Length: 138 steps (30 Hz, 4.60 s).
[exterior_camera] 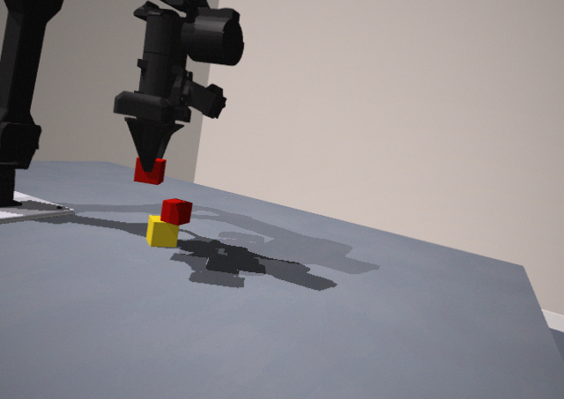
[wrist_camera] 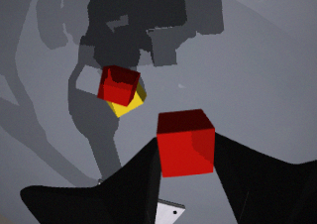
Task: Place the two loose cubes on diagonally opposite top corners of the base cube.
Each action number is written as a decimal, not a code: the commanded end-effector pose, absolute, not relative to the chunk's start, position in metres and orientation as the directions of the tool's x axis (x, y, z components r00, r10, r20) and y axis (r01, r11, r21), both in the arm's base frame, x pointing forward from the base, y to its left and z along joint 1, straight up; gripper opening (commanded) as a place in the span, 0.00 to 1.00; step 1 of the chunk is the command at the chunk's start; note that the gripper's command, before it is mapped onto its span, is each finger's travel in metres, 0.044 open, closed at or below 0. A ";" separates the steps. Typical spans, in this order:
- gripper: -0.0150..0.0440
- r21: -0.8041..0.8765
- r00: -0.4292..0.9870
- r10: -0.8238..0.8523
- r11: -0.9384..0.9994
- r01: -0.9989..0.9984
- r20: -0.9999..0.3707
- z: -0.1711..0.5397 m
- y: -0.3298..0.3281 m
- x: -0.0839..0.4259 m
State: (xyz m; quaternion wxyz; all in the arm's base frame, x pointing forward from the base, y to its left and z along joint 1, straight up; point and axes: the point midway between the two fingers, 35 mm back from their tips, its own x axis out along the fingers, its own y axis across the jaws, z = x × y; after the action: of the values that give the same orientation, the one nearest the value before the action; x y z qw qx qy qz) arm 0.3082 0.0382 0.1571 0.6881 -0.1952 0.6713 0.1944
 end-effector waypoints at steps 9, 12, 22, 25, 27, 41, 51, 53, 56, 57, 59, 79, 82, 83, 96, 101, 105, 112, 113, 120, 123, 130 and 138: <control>0.43 -0.003 0.025 0.008 0.925 -0.380 -1.000 0.155 0.070 0.291; 0.43 -0.001 0.025 0.008 0.940 -0.341 -1.000 0.155 0.077 0.286; 0.43 0.004 0.023 0.009 0.978 -0.206 -1.000 0.152 0.098 0.269; 0.43 0.005 0.023 0.009 0.980 -0.197 -1.000 0.152 0.100 0.268; 0.43 0.006 0.021 0.010 0.981 -0.193 -1.000 0.150 0.100 0.268; 0.43 0.028 0.000 0.028 0.991 -0.133 -1.000 0.121 0.098 0.268; 0.43 0.026 0.002 0.026 0.990 -0.138 -1.000 0.119 0.098 0.269; 0.43 0.023 0.004 0.024 0.989 -0.146 -1.000 0.115 0.099 0.269; 0.43 0.019 0.008 0.021 0.987 -0.157 -1.000 0.110 0.099 0.269; 0.43 0.018 0.010 0.020 0.987 -0.161 -1.000 0.109 0.099 0.269; 0.43 0.015 0.012 0.017 0.986 -0.169 -1.000 0.105 0.099 0.270; 0.43 0.005 0.023 0.009 0.980 -0.198 -1.000 0.091 0.100 0.270; 0.43 0.005 0.023 0.009 0.980 -0.198 -1.000 0.091 0.100 0.270; 0.43 0.005 0.023 0.009 0.980 -0.198 -1.000 0.091 0.100 0.270; 0.60 0.005 0.023 0.009 0.980 -0.198 -1.000 0.091 0.100 0.270; 0.60 0.006 0.022 0.010 0.980 -0.197 -1.000 0.093 0.100 0.270; 0.60 0.009 0.019 0.013 0.981 -0.192 -1.000 0.102 0.100 0.269; 0.60 0.009 0.019 0.013 0.981 -0.192 -1.000 0.114 0.100 0.269; 0.60 0.009 0.019 0.013 0.981 -0.192 -1.000 0.116 0.100 0.269; 0.60 0.009 0.019 0.013 0.981 -0.192 -1.000 0.128 0.100 0.269; 0.60 0.009 0.019 0.013 0.981 -0.192 -1.000 0.133 0.100 0.268; 0.60 0.009 0.019 0.013 0.981 -0.192 -1.000 0.145 0.100 0.268; 0.60 0.009 0.019 0.013 0.981 -0.192 -1.000 0.155 0.100 0.268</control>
State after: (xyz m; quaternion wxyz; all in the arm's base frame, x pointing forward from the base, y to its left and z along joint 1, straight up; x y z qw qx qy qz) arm 0.2680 0.0996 0.1517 0.7107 -0.0644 0.6968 0.0723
